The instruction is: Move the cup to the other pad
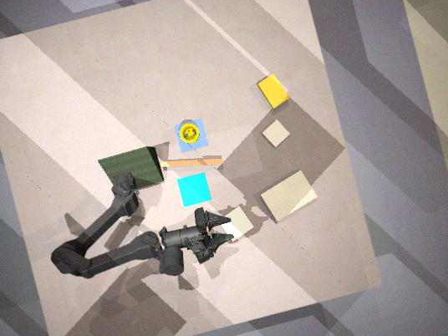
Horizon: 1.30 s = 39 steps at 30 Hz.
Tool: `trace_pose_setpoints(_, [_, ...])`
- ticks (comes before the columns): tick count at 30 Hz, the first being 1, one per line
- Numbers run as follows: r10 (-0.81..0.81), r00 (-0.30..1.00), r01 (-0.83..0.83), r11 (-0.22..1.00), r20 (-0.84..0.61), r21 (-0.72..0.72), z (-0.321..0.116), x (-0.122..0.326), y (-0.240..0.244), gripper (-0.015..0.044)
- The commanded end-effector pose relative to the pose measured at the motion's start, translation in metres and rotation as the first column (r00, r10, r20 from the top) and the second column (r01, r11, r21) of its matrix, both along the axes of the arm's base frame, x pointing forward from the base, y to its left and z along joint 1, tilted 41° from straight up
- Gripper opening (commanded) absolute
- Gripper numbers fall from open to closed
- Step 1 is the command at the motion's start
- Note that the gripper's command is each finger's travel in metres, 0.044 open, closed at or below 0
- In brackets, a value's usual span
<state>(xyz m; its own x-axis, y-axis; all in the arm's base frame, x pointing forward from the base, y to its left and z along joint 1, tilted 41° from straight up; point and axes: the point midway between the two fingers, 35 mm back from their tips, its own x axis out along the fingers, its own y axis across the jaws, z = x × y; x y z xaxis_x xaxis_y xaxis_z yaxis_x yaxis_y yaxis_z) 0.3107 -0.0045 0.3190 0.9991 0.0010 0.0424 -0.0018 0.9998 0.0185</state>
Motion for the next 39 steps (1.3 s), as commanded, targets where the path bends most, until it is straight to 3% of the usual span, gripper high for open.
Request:
trace_pose_setpoints(1, [0.002, 1.0, -0.002, 1.0, -0.013, 0.012, -0.003, 0.002, 0.001, 0.0374])
trace_pose_setpoints(5, [0.042, 0.96, 0.023, 0.973, -0.277, 0.23, -0.056, 0.029, 0.025, 0.0269])
trace_pose_setpoints(9, [0.061, 0.831, 0.179, 0.912, -0.553, 0.369, -0.121, 0.042, 0.057, 0.0167])
trace_pose_setpoints(13, [0.031, 0.659, 0.373, 0.854, -0.751, 0.362, -0.177, 0.036, 0.085, 0.0167])
trace_pose_setpoints(18, [-0.072, 0.437, 0.579, 0.786, -0.896, 0.219, -0.231, 0.014, 0.11, 0.0167])
trace_pose_setpoints(23, [-0.261, 0.222, 0.733, 0.68, -0.939, -0.016, -0.276, -0.017, 0.127, 0.0167])
trace_pose_setpoints(29, [-0.551, 0.063, 0.824, 0.499, -0.832, -0.268, -0.308, -0.056, 0.136, 0.0167])
trace_pose_setpoints(39, [-0.616, 0.05, 0.835, 0.457, -0.786, -0.305, -0.315, -0.064, 0.141, 0.0167])
